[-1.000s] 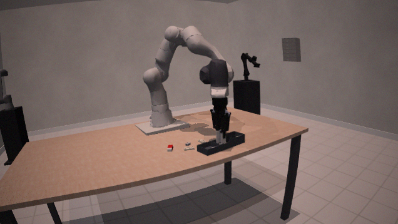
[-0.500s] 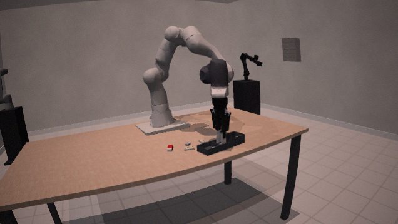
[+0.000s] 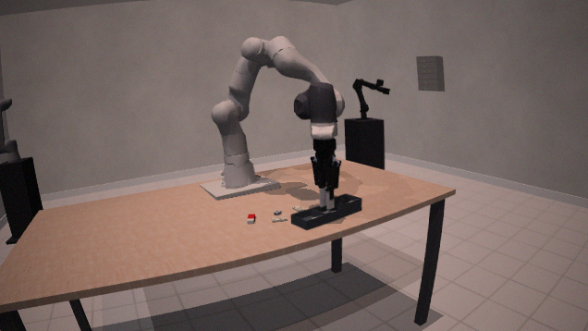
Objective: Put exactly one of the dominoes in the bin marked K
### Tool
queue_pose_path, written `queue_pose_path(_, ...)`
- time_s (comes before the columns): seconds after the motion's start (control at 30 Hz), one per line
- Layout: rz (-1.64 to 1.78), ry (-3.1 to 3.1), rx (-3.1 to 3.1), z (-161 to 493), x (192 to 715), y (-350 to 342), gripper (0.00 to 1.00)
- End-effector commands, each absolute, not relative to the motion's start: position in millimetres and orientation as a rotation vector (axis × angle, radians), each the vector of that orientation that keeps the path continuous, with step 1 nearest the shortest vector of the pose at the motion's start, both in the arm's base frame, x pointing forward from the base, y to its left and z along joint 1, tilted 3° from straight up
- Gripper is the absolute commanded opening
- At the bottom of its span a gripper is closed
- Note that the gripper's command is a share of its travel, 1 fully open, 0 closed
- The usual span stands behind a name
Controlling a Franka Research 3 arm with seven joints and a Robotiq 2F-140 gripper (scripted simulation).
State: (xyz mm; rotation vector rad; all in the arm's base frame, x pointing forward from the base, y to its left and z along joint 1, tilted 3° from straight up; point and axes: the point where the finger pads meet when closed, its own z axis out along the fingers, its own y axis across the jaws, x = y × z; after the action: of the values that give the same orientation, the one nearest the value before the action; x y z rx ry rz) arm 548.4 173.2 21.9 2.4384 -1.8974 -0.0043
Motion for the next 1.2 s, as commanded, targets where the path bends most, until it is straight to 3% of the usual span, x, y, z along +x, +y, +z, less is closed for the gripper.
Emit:
queue_pose_path(0.0, -0.007, -1.898, 2.430, 27, 547, 174, 0.19)
queue_pose_path(0.37, -0.007, -1.898, 2.430, 56, 548, 175, 0.19)
queue_pose_path(1.17, -0.007, -1.898, 2.430, 56, 548, 175, 0.19)
